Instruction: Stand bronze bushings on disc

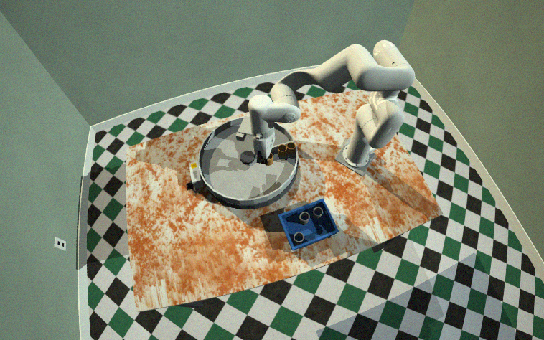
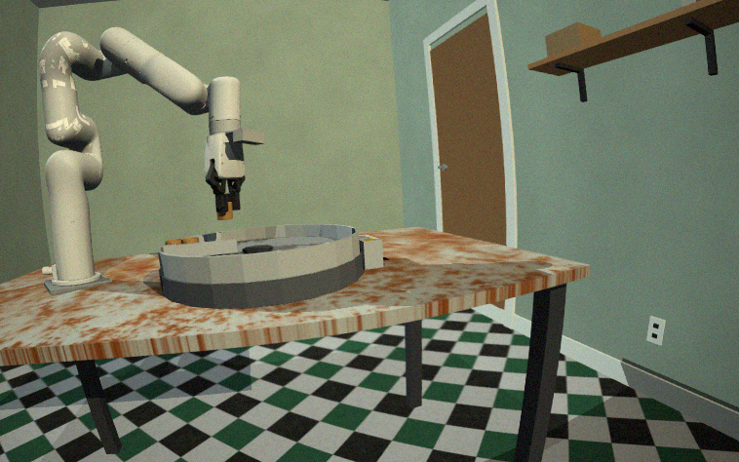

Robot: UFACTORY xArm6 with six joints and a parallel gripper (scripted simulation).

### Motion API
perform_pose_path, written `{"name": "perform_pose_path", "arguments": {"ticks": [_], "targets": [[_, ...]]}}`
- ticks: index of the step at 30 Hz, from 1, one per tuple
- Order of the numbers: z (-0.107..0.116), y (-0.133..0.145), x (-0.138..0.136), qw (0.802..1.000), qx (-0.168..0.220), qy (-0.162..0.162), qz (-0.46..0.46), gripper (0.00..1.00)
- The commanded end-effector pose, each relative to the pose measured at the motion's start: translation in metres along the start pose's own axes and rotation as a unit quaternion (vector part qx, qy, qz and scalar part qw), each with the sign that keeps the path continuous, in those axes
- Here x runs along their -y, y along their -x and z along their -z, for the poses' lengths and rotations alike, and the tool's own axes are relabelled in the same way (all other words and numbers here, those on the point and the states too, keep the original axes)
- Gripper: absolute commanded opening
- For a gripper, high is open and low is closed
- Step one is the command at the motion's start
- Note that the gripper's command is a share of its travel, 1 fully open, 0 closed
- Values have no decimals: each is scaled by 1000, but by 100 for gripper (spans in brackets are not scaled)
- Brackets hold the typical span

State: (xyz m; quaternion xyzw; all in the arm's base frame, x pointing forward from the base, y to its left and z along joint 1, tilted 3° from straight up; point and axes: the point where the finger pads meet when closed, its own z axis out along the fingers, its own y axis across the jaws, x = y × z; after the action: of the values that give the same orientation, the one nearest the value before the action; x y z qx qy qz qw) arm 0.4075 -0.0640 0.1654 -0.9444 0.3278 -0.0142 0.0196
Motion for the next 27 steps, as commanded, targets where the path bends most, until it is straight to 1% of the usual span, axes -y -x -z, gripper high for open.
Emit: {"name": "perform_pose_path", "arguments": {"ticks": [1, 4, 6, 21, 27], "targets": [[-8, -1, 0, 1000, -2, -1, 0, 0], [-24, -2, 0, 1000, -2, -1, 0, 0], [-29, -2, 0, 1000, -2, -1, 0, 0], [-30, -2, 0, 1000, -2, -1, 0, 0], [-34, -2, 0, 1000, -2, -1, 0, 0]]}}
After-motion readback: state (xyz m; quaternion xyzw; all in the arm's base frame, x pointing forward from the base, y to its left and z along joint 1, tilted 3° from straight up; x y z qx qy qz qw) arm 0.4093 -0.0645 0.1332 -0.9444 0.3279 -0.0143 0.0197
